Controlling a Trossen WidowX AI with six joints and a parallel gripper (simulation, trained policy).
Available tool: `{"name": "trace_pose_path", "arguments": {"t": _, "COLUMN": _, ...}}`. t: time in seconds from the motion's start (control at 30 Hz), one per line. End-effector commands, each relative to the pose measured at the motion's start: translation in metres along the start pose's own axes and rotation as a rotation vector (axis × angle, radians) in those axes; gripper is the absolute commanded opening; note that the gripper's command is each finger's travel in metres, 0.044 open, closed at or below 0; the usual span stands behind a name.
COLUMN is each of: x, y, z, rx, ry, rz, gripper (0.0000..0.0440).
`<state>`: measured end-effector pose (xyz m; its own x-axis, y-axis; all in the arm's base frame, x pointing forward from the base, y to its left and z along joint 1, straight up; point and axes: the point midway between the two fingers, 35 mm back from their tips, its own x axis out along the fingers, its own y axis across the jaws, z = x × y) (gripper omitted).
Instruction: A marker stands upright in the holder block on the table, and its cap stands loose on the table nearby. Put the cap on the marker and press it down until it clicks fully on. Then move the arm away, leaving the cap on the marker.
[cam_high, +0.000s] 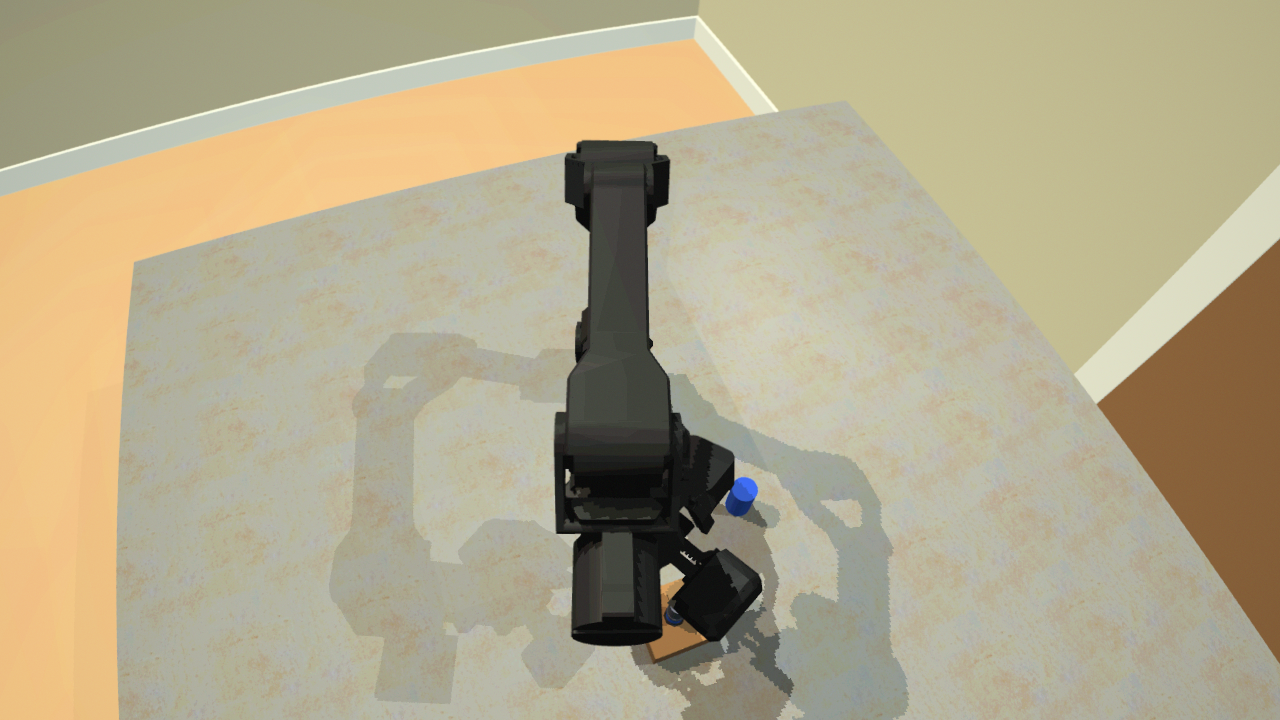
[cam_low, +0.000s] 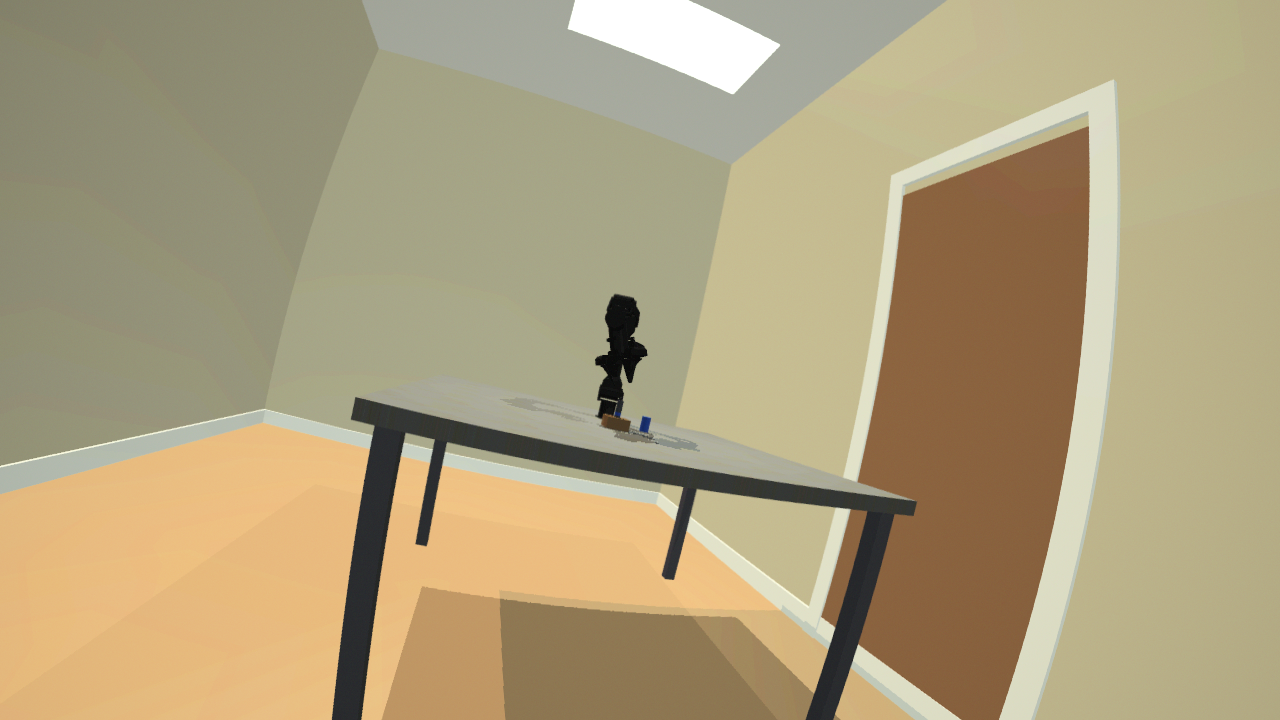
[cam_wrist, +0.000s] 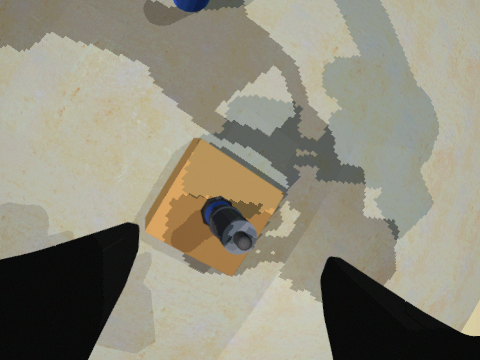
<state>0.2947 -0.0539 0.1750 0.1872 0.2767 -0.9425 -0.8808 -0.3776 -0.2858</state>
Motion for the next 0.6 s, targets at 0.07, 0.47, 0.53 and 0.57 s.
{"name": "trace_pose_path", "arguments": {"t": 0.07, "x": 0.010, "y": -0.002, "z": 0.007, "rx": -0.020, "ry": -0.006, "rz": 0.056, "gripper": 0.0321}}
{"name": "trace_pose_path", "arguments": {"t": 0.47, "x": 0.022, "y": -0.007, "z": 0.022, "rx": -0.073, "ry": -0.004, "rz": 0.134, "gripper": 0.0323}}
{"name": "trace_pose_path", "arguments": {"t": 0.53, "x": 0.024, "y": -0.007, "z": 0.024, "rx": -0.082, "ry": -0.004, "rz": 0.146, "gripper": 0.0323}}
{"name": "trace_pose_path", "arguments": {"t": 0.57, "x": 0.025, "y": -0.008, "z": 0.025, "rx": -0.087, "ry": -0.003, "rz": 0.152, "gripper": 0.0323}}
